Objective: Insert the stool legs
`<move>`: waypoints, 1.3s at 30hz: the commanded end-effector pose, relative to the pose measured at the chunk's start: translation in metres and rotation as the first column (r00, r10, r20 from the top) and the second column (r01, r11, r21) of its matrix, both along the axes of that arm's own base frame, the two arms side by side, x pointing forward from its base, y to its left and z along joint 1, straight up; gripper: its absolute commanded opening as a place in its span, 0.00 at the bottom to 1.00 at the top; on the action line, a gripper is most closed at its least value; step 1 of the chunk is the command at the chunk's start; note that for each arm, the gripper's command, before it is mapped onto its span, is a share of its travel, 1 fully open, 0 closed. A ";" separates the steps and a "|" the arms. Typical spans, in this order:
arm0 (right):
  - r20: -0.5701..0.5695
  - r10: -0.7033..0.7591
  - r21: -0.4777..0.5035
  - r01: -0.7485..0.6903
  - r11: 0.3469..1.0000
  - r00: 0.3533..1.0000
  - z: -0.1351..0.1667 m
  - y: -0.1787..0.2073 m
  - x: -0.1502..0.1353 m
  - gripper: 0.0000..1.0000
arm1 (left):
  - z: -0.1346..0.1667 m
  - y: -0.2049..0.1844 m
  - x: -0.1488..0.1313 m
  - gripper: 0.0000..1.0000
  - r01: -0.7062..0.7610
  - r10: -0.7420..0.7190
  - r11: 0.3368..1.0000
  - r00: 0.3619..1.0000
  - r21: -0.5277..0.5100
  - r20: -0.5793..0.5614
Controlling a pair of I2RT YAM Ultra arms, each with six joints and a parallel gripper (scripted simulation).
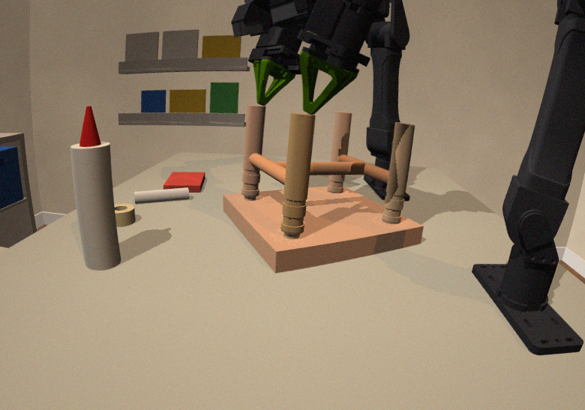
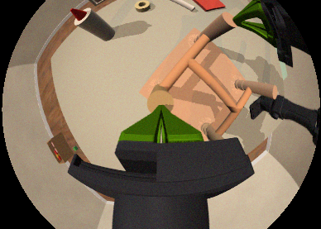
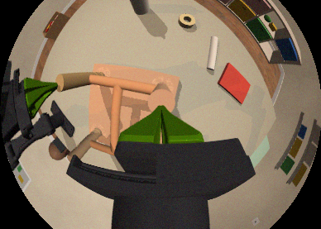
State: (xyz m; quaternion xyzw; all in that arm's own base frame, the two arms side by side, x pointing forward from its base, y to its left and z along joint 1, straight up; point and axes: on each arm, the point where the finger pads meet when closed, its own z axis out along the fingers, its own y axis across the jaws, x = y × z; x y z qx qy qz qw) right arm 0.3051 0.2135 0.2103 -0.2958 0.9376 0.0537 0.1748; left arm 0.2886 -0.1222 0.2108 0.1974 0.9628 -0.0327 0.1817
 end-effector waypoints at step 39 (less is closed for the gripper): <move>0.018 0.003 0.006 -0.003 1.000 1.000 0.004 0.001 0.000 0.00 | 0.040 0.008 -0.024 0.00 0.001 0.001 1.000 0.999 0.027 -0.044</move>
